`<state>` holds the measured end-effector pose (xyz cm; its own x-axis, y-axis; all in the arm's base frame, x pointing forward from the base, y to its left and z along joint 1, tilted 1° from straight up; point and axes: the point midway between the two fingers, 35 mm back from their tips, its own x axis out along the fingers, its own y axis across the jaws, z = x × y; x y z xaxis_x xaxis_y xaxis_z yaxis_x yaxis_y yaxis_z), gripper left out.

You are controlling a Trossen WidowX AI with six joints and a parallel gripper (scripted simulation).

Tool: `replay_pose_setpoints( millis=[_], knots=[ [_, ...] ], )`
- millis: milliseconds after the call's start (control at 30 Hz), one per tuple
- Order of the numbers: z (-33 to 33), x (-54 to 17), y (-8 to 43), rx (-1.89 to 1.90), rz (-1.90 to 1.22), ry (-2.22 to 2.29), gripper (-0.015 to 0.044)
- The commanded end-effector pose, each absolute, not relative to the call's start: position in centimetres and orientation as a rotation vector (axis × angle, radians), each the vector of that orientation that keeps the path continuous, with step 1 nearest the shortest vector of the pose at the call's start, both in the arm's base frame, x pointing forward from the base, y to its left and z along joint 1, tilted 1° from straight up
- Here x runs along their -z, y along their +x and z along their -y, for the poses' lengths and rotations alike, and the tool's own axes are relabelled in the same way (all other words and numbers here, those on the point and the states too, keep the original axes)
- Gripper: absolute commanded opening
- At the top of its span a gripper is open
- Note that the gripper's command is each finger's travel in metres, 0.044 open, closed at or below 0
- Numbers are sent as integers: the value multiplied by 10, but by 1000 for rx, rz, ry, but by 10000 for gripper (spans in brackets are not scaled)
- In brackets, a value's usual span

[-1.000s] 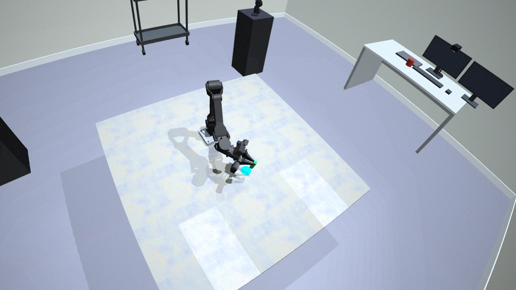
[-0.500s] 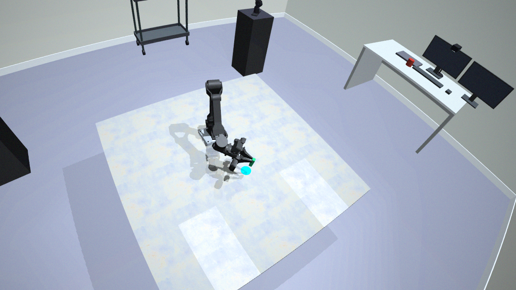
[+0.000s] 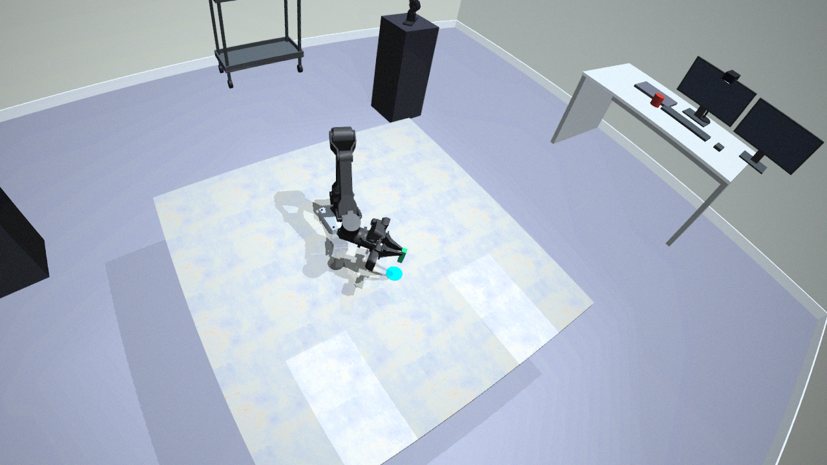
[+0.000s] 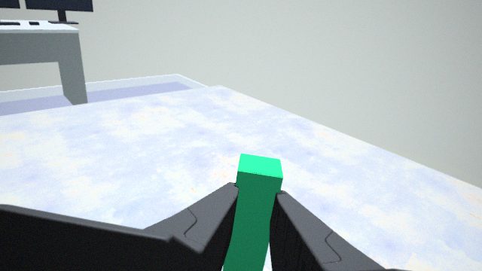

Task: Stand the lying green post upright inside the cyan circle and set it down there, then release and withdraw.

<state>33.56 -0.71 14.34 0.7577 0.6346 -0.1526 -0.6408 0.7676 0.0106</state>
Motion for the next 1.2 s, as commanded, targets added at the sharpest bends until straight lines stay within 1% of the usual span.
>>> replay_pose_setpoints(
  millis=[0, 433, 1000, 1167],
  knots=[
    [5, -143, 328, -708, -134, -42, 23],
    [2, -145, 313, -735, -82, -60, 23],
    [3, -144, 313, -736, -81, -61, 23],
    [4, -134, 315, -736, -81, -61, 23]
  ],
)
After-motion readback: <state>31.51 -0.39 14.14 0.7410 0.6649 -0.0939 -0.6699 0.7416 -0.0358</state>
